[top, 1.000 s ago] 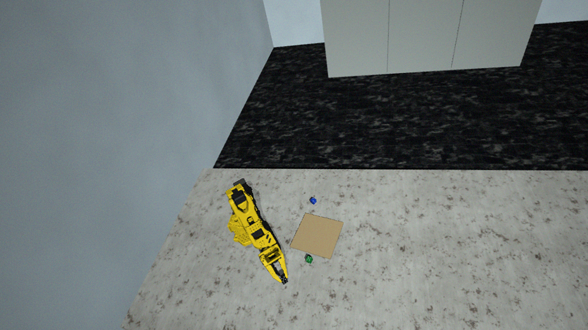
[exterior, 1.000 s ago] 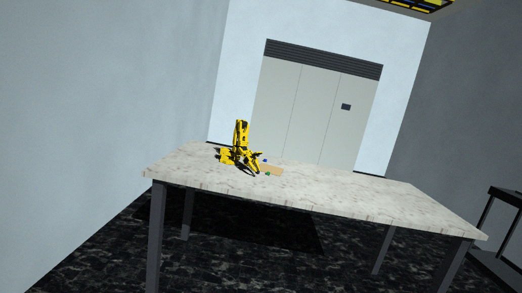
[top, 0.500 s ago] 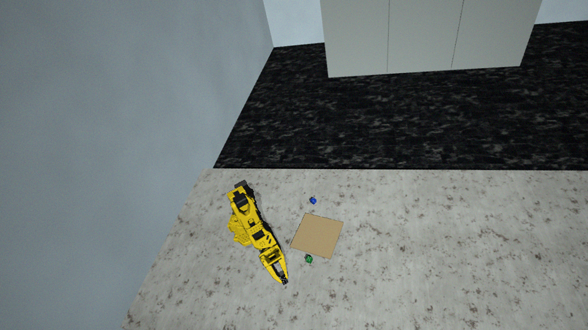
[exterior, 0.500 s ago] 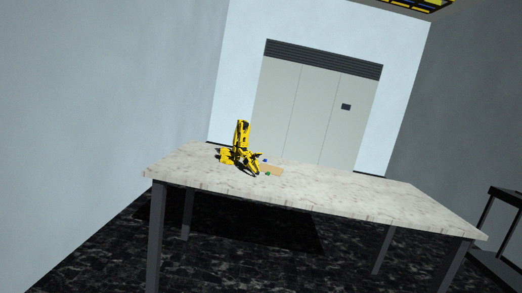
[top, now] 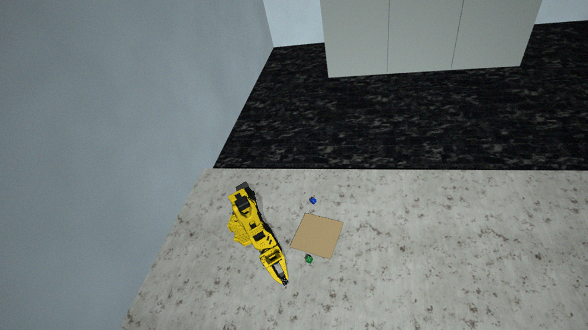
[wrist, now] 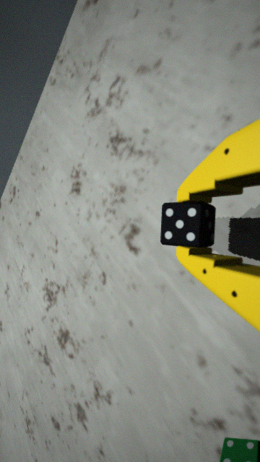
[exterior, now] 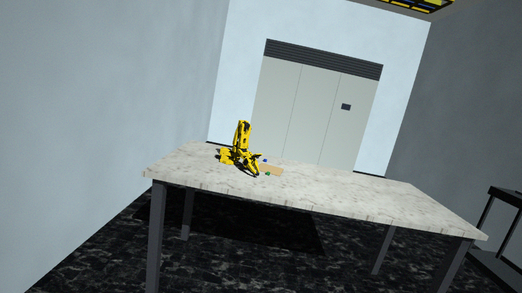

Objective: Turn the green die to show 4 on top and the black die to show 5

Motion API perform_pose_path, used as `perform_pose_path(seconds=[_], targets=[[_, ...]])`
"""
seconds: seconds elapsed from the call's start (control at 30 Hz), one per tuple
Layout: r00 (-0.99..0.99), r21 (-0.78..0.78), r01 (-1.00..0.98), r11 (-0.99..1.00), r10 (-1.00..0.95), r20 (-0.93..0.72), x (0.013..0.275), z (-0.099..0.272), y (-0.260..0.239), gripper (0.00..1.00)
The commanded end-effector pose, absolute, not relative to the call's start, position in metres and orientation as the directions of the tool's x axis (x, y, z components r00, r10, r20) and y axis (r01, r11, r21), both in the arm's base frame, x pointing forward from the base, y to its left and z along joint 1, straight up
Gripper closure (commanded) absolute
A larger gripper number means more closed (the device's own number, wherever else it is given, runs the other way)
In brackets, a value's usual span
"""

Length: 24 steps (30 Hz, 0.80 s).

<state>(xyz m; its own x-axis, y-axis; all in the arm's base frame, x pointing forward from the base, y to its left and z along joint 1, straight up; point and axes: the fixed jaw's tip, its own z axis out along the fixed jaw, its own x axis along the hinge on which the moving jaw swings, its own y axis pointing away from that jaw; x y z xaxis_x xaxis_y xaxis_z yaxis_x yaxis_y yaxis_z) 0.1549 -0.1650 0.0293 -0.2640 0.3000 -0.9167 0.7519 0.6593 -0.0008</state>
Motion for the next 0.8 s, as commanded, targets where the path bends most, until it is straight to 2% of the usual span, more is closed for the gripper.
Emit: perform_pose_path(seconds=[0.0, 0.77], targets=[[-0.246, -0.008, 0.745, 0.667, 0.264, -0.933, 0.1595, 0.0333, -0.1679, 1.0], [-0.246, -0.008, 0.745, 0.667, 0.264, -0.933, 0.1595, 0.026, -0.1679, 1.0]])
